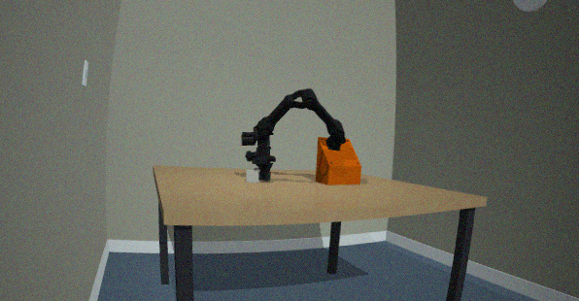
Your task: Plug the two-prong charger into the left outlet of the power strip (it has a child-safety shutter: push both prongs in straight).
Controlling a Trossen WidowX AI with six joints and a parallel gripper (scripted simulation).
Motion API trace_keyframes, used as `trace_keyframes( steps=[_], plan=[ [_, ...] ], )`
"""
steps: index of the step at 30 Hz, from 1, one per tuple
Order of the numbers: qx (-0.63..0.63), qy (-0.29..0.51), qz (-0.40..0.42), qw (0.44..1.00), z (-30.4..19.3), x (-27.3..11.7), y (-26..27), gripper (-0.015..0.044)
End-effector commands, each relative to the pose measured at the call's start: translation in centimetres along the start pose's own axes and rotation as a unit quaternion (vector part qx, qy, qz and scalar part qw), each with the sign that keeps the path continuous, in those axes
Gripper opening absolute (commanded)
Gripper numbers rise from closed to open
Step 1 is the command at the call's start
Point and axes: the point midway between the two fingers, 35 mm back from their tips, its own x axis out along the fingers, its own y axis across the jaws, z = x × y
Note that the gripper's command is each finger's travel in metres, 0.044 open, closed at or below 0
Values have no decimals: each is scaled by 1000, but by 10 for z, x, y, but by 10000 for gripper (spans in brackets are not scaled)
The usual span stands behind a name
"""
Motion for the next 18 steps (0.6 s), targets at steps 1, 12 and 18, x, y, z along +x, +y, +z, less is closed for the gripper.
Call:
trace_keyframes(
  steps=[1,12,18],
  plan=[
    [-5,-8,-1,1000,3,-1,1,0],
    [-1,-1,0,1000,0,0,0,0],
    [-1,-1,0,1000,0,0,0,53]
  ],
)
